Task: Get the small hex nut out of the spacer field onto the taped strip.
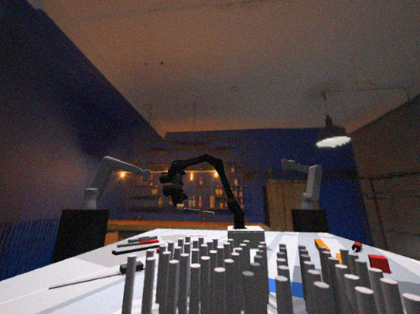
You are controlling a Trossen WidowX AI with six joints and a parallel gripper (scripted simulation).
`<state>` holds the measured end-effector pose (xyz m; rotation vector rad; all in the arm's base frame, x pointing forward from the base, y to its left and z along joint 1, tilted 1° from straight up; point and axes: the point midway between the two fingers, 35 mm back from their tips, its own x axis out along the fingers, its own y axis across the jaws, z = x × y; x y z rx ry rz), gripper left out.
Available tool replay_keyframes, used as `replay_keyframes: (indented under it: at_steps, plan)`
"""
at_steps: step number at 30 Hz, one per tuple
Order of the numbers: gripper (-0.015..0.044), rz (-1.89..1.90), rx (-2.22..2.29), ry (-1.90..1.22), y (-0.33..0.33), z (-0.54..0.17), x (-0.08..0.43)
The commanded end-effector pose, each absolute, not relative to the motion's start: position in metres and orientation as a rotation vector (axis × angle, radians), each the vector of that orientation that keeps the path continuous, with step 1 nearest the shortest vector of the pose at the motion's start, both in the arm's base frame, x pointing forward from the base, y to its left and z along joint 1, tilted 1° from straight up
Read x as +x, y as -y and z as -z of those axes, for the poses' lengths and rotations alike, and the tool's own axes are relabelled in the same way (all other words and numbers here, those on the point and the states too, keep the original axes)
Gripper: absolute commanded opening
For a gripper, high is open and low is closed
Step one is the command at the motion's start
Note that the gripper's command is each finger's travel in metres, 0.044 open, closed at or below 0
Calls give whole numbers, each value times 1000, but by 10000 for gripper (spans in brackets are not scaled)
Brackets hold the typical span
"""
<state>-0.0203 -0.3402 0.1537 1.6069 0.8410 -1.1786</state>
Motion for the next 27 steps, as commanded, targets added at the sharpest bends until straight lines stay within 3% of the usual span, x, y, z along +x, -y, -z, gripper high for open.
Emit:
replay_keyframes:
  at_steps: [1,12,27]
  plan:
    - [0,1236,1697,-754,344,-157,-34]
    - [0,1394,1973,-485,345,-158,-80]
    - [0,1397,1977,-480,348,-148,-82]
